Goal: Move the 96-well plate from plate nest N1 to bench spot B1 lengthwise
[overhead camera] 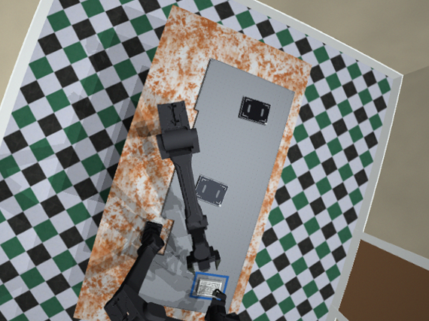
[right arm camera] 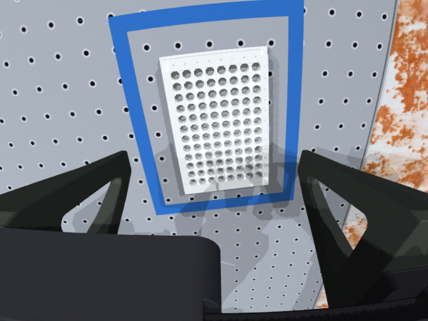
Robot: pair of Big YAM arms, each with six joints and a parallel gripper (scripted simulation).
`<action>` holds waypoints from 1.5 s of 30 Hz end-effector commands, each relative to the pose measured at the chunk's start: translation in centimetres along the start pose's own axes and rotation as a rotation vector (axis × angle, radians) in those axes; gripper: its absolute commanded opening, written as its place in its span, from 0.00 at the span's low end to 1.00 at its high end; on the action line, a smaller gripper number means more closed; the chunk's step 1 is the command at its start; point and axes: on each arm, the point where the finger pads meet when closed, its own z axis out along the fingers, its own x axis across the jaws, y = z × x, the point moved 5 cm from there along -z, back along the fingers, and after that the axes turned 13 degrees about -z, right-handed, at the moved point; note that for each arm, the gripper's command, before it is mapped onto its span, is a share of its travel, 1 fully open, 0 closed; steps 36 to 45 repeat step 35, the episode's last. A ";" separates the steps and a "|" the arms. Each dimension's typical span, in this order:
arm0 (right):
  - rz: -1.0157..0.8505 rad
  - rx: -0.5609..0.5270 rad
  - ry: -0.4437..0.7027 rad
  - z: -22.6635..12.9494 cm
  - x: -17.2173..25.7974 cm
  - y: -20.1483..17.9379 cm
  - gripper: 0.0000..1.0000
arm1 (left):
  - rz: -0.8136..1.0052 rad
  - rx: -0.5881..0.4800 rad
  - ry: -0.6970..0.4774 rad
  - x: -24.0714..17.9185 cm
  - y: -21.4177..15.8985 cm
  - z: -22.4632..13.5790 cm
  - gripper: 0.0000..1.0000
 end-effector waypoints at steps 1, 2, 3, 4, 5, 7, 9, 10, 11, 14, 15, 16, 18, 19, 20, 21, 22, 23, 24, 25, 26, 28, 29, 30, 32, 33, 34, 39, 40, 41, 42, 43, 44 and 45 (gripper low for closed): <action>0.263 -0.187 -0.112 -2.5 -0.6 -1.3 1.00 | -0.015 -0.043 -0.001 0.0 1.8 1.5 1.00; 0.263 -0.187 -0.112 -2.5 -0.6 -1.3 1.00 | -0.015 -0.043 -0.001 0.0 1.8 1.5 1.00; 0.263 -0.187 -0.112 -2.5 -0.6 -1.3 1.00 | -0.015 -0.043 -0.001 0.0 1.8 1.5 1.00; 0.302 -0.216 -0.127 -2.6 -0.6 -1.6 1.00 | -0.015 -0.043 -0.001 0.0 1.8 1.5 1.00; 0.341 -0.252 -0.140 -2.8 -0.5 -1.8 1.00 | -0.015 -0.043 -0.001 0.0 1.8 1.5 1.00; 0.402 -0.315 -0.164 -3.0 -0.1 -2.2 1.00 | -0.015 -0.043 -0.001 0.0 1.8 1.5 1.00; 0.442 -0.363 -0.186 -3.2 0.2 -2.4 1.00 | -0.015 -0.043 -0.001 0.0 1.8 1.5 1.00; 0.465 -0.393 -0.199 -3.3 0.4 -2.6 1.00 | -0.015 -0.043 -0.001 0.0 1.8 1.5 1.00; 0.478 -0.413 -0.208 -3.3 0.6 -2.7 1.00 | -0.015 -0.043 -0.001 0.0 1.8 1.5 1.00; 0.485 -0.444 -0.224 -3.4 1.1 -2.7 1.00 | -0.015 -0.043 -0.001 0.0 1.8 1.5 1.00; 0.487 -0.449 -0.228 -3.4 1.1 -2.8 1.00 | -0.015 -0.043 -0.001 0.0 1.8 1.5 1.00; 0.478 -0.452 -0.235 -3.4 1.2 -2.9 1.00 | -0.015 -0.043 -0.001 0.0 1.8 1.5 1.00; 0.459 -0.443 -0.237 -3.3 1.2 -3.0 1.00 | -0.015 -0.043 -0.001 0.0 1.8 1.5 1.00; 0.459 -0.443 -0.237 -3.3 1.2 -3.0 1.00 | -0.015 -0.043 -0.001 0.0 1.8 1.5 1.00; 0.459 -0.443 -0.237 -3.3 1.2 -3.0 1.00 | -0.015 -0.043 -0.001 0.0 1.8 1.5 1.00; 0.460 -0.439 -0.235 -3.3 1.3 -3.0 1.00 | -0.015 -0.043 -0.001 0.0 1.8 1.5 1.00; 0.460 -0.422 -0.226 -2.6 1.3 -3.0 1.00 | -0.015 -0.043 -0.001 0.0 1.8 1.5 1.00; 0.460 -0.437 -0.234 -3.2 0.9 -2.5 1.00 | -0.015 -0.043 -0.001 0.0 1.8 1.5 1.00; 0.459 -0.445 -0.238 -3.6 0.7 -2.3 1.00 | -0.015 -0.043 -0.001 0.0 1.8 1.5 1.00; 0.459 -0.445 -0.238 -3.6 0.7 -2.3 1.00 | -0.015 -0.043 -0.001 0.0 1.8 1.5 1.00; 0.459 -0.445 -0.238 -3.6 0.7 -2.3 1.00 | -0.015 -0.043 -0.001 0.0 1.8 1.5 1.00; 0.459 -0.445 -0.237 -3.6 0.7 -2.3 1.00 | -0.015 -0.043 -0.001 0.0 1.8 1.5 1.00; 0.459 -0.446 -0.236 -3.6 0.7 -2.3 1.00 | -0.015 -0.043 -0.001 0.0 1.8 1.5 1.00; 0.459 -0.446 -0.236 -3.6 0.7 -2.3 1.00 | -0.015 -0.043 -0.001 0.0 1.8 1.5 1.00; 0.460 -0.446 -0.236 -3.6 0.7 -2.3 1.00 | -0.015 -0.043 -0.001 0.0 1.8 1.5 1.00; 0.460 -0.446 -0.236 -3.6 0.6 -2.3 1.00 | -0.015 -0.043 -0.001 0.0 1.8 1.5 1.00; 0.460 -0.446 -0.236 -3.6 0.6 -2.3 1.00 | -0.015 -0.043 -0.001 0.0 1.8 1.5 1.00; 0.460 -0.446 -0.236 -3.6 0.6 -2.3 1.00 | -0.015 -0.043 -0.001 0.0 1.8 1.5 1.00; 0.460 -0.446 -0.236 -3.6 0.6 -2.3 1.00 | -0.015 -0.043 -0.001 0.0 1.8 1.5 1.00; 0.460 -0.446 -0.236 -3.6 0.6 -2.3 1.00 | -0.015 -0.043 -0.001 0.0 1.8 1.5 1.00; 0.460 -0.446 -0.236 -3.6 0.6 -2.3 1.00 | -0.015 -0.043 -0.001 0.0 1.8 1.5 1.00; 0.460 -0.446 -0.236 -3.6 0.6 -2.3 1.00 | -0.015 -0.043 -0.001 0.0 1.8 1.5 1.00; 0.460 -0.446 -0.236 -3.6 0.6 -2.3 1.00 | -0.015 -0.043 -0.001 0.0 1.8 1.5 1.00; 0.460 -0.446 -0.236 -3.6 0.6 -2.3 1.00 | -0.015 -0.043 -0.001 0.0 1.8 1.5 1.00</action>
